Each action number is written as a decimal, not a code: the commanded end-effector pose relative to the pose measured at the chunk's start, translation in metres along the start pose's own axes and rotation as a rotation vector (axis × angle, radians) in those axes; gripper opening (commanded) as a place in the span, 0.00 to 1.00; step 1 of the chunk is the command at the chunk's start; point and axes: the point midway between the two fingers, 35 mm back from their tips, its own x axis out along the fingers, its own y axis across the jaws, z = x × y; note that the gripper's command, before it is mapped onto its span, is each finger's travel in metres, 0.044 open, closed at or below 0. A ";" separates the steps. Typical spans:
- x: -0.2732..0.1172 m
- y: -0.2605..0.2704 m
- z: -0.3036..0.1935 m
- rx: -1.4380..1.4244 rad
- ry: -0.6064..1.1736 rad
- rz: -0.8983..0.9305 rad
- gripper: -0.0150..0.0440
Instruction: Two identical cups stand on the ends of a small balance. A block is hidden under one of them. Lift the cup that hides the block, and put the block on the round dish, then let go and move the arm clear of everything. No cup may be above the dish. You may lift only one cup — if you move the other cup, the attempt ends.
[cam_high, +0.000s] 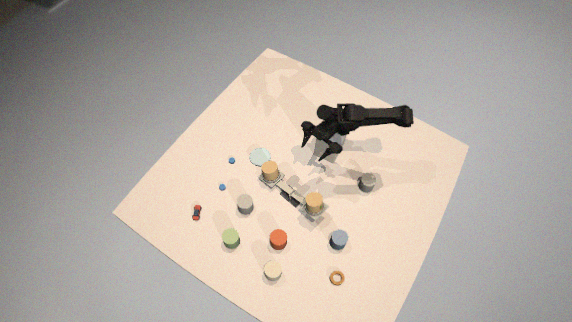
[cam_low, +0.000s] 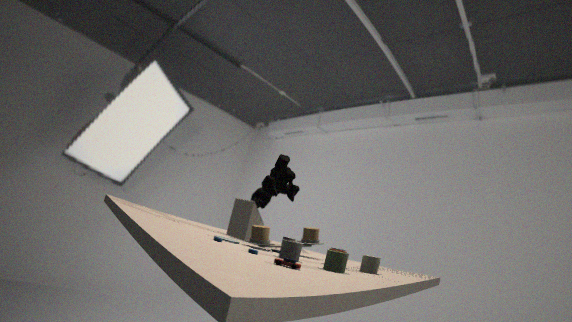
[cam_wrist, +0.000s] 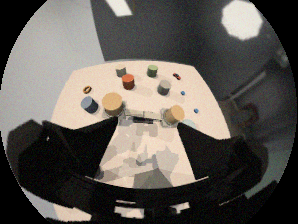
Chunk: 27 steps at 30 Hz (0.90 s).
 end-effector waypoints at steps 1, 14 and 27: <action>0.003 0.002 -0.006 -0.010 0.021 0.015 1.00; 0.019 -0.014 0.019 -0.334 0.172 0.028 1.00; 0.053 -0.041 0.037 -0.706 0.343 0.116 1.00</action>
